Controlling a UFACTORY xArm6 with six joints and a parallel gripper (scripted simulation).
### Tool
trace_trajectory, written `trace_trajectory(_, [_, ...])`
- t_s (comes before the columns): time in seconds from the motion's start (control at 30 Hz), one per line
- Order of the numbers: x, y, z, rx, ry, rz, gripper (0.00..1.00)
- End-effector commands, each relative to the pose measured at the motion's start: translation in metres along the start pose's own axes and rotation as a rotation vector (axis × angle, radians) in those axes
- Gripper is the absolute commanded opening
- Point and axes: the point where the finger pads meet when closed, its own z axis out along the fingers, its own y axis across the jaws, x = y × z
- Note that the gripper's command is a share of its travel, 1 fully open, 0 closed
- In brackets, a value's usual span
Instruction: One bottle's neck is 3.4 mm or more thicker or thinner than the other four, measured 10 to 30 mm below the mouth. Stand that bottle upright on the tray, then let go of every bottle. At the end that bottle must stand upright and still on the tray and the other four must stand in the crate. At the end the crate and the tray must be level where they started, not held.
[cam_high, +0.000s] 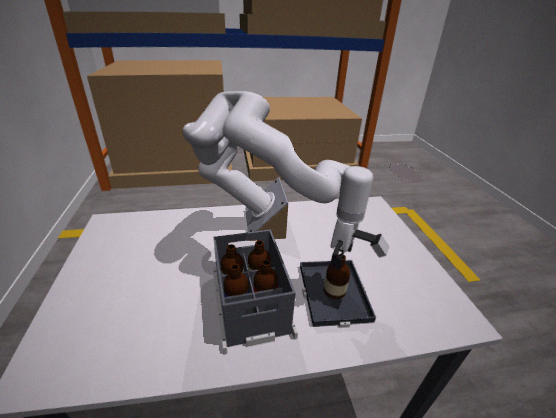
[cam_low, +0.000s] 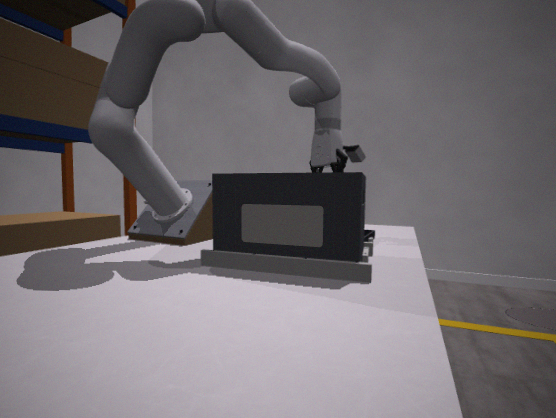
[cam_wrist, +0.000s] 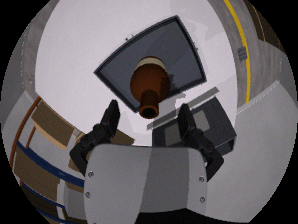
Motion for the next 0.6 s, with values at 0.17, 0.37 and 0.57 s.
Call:
trace_trajectory(0.17, [0.001,0.001,-0.018,-0.001,0.005,0.001,1.00])
trace_trajectory(0.37, [0.001,0.001,-0.028,-0.001,0.005,0.001,1.00])
trace_trajectory(0.57, [0.001,0.001,-0.044,-0.001,0.005,0.001,1.00])
